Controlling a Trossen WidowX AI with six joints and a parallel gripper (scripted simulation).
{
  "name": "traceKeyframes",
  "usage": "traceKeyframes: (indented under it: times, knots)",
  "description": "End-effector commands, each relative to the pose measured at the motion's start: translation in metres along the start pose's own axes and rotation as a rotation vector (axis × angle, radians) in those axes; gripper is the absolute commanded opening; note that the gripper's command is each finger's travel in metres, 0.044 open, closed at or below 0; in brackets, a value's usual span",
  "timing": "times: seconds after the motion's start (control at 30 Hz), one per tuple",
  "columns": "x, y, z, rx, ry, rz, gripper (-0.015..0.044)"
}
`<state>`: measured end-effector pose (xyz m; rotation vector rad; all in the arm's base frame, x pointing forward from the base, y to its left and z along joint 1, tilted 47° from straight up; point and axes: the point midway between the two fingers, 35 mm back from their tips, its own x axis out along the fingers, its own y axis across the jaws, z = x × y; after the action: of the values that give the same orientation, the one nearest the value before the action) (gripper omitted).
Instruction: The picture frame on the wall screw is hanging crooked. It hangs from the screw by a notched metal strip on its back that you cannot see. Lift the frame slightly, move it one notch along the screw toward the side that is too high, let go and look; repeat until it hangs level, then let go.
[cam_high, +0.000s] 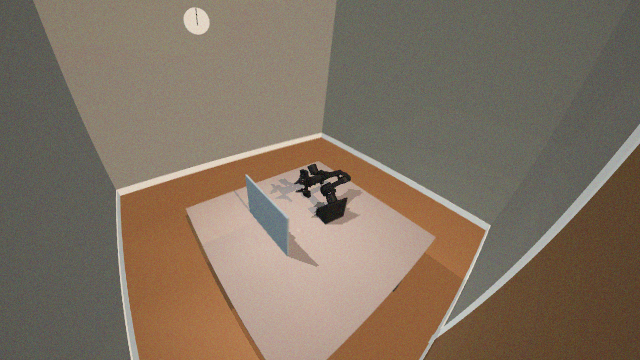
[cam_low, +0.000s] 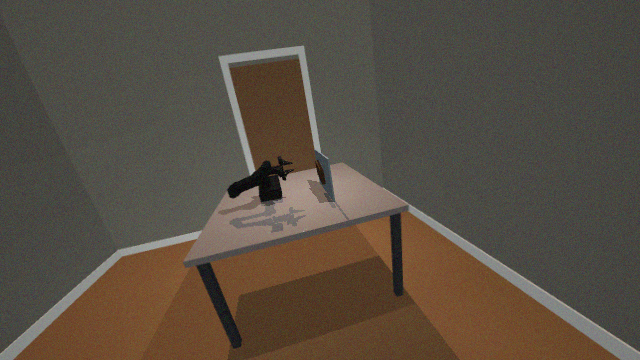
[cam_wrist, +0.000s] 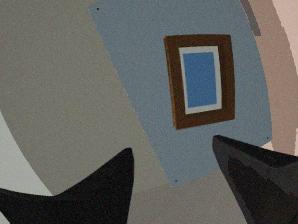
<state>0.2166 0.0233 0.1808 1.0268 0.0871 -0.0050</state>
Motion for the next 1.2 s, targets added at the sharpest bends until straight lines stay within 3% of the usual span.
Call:
traceKeyframes:
  times: [0.0, 0.4, 0.93, 1.17]
  knots:
    - [0.0, 0.0, -0.001, 0.005, 0.003, 0.004, 0.026]
    - [0.003, 0.0, 0.0, 0.0, 0.0, 0.0, 0.026]
    - [0.071, -0.023, 0.012, 0.003, 0.0, 0.007, 0.026]
    - [0.081, -0.036, 0.016, 0.003, 0.0, 0.008, 0.026]
